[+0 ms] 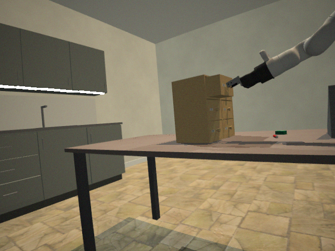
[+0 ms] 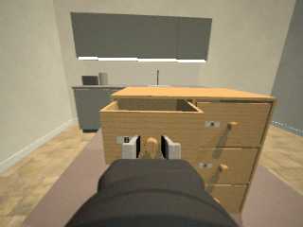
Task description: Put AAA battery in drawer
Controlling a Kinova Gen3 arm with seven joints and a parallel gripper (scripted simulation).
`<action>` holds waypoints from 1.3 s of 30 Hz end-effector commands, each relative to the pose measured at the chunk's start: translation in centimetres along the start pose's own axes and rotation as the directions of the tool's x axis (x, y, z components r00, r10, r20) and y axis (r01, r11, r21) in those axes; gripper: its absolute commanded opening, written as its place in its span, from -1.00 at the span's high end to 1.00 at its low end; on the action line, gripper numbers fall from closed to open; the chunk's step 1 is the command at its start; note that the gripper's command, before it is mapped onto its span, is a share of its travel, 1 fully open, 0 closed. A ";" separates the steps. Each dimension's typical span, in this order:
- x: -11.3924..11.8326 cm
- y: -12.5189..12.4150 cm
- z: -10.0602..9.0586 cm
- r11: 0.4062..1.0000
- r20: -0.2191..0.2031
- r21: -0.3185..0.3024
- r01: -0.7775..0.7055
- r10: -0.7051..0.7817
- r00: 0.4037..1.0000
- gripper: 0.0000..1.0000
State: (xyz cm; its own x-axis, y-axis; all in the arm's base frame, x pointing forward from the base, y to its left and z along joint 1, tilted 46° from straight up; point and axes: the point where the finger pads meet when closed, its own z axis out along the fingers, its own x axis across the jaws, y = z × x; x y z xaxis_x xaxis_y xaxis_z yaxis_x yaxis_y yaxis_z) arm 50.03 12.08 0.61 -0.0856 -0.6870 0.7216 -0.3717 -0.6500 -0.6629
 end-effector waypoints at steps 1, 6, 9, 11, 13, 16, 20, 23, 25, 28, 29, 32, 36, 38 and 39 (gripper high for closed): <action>0.3 0.3 -0.1 1.000 -0.006 -0.005 -0.007 0.007 1.000 -0.34; 0.5 0.4 -0.4 1.000 -0.009 -0.006 -0.007 0.007 1.000 -0.34; 0.5 0.8 -1.4 1.000 -0.009 -0.006 -0.007 0.007 1.000 -0.34; 0.4 1.1 -2.4 1.000 -0.009 -0.006 -0.008 0.007 1.000 -0.34; 0.4 1.5 -3.3 1.000 -0.009 -0.006 -0.008 0.008 1.000 -0.34; 0.4 1.8 -4.1 1.000 -0.009 -0.006 -0.008 0.008 1.000 -0.34; 0.4 2.0 -4.7 1.000 -0.009 -0.006 -0.008 0.008 1.000 -0.34; 0.2 2.0 -4.8 1.000 -0.006 -0.006 -0.008 0.008 1.000 -0.34; 0.3 2.0 -5.0 1.000 -0.008 -0.006 -0.008 0.008 1.000 -0.34; 0.4 2.0 -6.0 1.000 -0.010 -0.007 -0.008 0.008 1.000 -0.34; 0.4 2.0 -6.5 1.000 -0.010 -0.007 -0.008 0.008 1.000 -0.34; 0.4 1.9 -8.2 1.000 -0.010 -0.007 -0.008 0.008 1.000 -0.34; 0.1 1.8 -9.1 1.000 -0.006 -0.007 -0.008 0.008 1.000 -0.34; 0.1 1.8 -9.8 1.000 -0.006 -0.007 -0.008 0.008 1.000 -0.34; 0.0 1.8 -10.0 1.000 -0.005 -0.007 -0.008 0.008 1.000 -0.34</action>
State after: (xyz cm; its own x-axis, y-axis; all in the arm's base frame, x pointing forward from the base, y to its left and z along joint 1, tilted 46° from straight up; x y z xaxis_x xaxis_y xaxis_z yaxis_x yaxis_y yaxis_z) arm 41.02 13.09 1.01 -0.0945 -0.6967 0.7111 -0.3964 -0.6289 -0.6689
